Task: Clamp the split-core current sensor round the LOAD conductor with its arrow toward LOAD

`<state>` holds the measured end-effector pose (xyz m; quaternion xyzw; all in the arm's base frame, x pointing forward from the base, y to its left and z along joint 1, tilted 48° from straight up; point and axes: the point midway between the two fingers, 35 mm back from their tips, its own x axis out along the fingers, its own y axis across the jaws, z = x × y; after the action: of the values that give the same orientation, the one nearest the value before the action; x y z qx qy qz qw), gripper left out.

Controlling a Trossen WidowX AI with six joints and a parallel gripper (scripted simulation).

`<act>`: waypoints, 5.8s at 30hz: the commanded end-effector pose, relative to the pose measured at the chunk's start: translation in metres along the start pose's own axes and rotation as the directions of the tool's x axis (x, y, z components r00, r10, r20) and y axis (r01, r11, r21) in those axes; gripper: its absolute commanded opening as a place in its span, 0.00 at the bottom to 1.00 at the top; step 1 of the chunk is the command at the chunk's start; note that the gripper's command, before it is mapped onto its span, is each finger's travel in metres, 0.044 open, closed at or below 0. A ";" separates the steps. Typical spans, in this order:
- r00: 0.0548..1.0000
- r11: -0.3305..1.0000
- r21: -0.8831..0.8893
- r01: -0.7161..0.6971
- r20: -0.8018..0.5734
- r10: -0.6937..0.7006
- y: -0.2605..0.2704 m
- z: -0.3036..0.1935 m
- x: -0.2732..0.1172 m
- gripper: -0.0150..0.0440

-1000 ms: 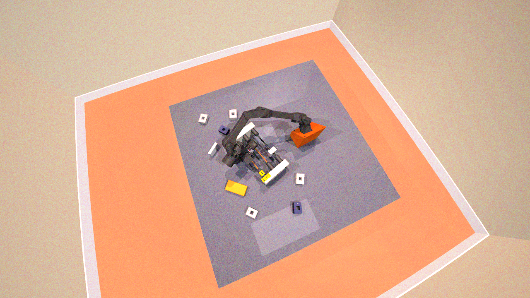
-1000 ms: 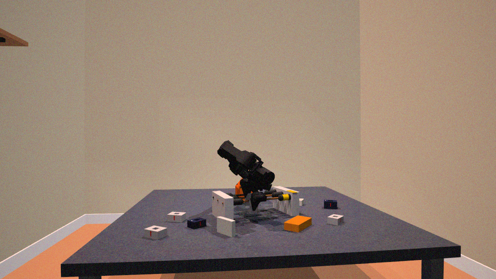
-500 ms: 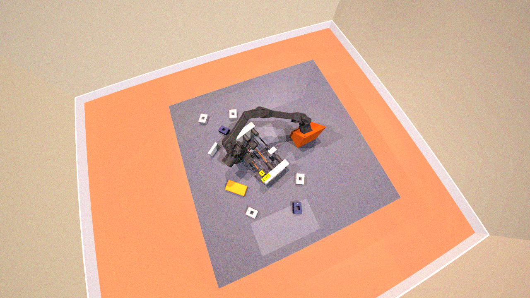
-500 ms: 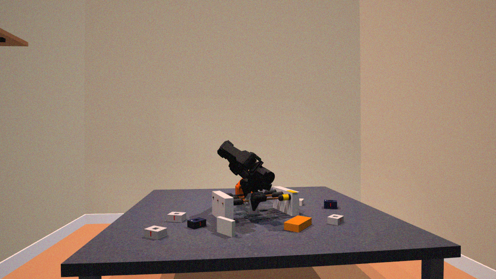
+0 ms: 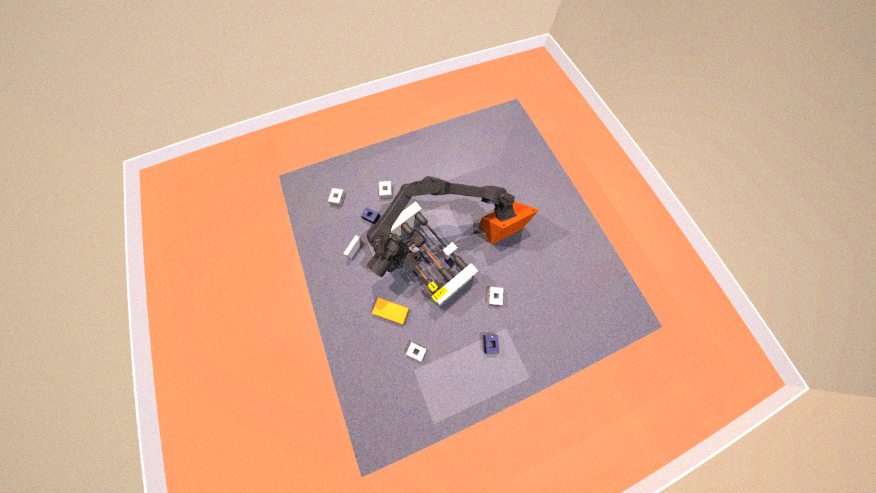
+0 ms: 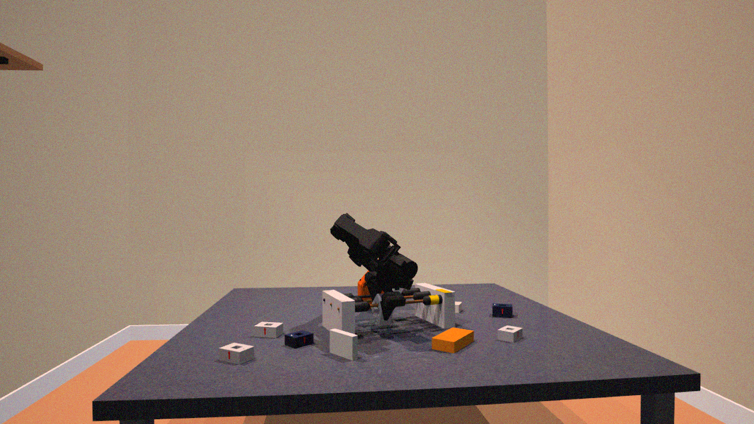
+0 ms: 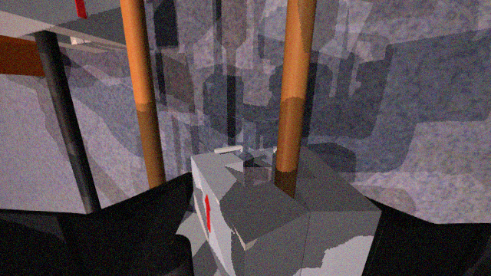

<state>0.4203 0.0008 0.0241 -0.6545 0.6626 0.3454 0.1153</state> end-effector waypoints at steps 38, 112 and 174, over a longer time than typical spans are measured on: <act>0.955 0.955 -0.021 0.297 0.011 -0.296 0.005 0.000 -0.017 0.25; 0.966 0.966 -0.002 0.258 0.010 -0.258 -0.007 -0.002 -0.017 0.70; 0.910 0.654 0.639 0.404 -0.207 -0.360 0.041 0.055 -0.103 1.00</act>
<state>0.3957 0.1006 0.0769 -0.7283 0.5974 0.1754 0.2861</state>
